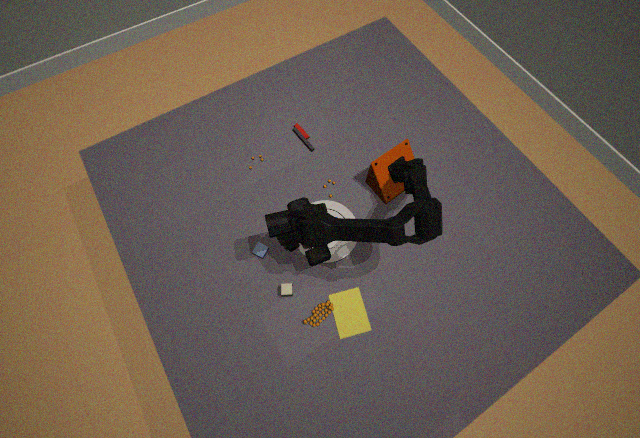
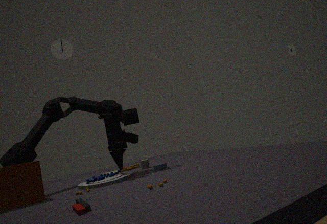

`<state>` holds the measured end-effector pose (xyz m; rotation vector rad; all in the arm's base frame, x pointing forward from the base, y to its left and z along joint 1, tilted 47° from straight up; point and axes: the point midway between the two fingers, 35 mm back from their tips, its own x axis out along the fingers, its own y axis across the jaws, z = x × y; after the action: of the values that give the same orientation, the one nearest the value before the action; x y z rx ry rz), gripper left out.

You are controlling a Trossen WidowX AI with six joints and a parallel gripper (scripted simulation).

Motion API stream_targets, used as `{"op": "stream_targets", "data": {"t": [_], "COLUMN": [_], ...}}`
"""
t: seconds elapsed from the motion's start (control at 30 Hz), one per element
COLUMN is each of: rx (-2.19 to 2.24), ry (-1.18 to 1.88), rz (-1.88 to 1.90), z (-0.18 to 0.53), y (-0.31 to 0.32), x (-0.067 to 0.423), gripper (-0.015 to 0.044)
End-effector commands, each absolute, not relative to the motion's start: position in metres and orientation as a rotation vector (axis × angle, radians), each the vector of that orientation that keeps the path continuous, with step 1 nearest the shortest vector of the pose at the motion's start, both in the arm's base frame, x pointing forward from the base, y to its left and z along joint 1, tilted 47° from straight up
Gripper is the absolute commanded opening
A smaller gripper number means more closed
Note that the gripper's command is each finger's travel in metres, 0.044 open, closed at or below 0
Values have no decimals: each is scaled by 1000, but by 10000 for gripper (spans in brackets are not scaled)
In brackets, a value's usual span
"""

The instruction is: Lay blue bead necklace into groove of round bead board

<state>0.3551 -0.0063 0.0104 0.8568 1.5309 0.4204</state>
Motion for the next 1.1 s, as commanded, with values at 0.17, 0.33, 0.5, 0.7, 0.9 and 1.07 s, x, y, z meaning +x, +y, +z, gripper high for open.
{"op": "stream_targets", "data": {"t": [0.17, 0.33, 0.5, 0.7, 0.9, 1.07], "rx": [864, 864, 865, 865, 858, 858], "ry": [1536, 1536, 1536, 1536, 1525, 1525], "rz": [418, 418, 418, 418, 420, 420], "z": [5, 0, -3, -3, 0, 0], "y": [-3, 3, 6, 6, 3, 3], "x": [358, 358, 358, 358, 361, 361], "gripper": [0, 0, 0, 0, 157, 289]}}
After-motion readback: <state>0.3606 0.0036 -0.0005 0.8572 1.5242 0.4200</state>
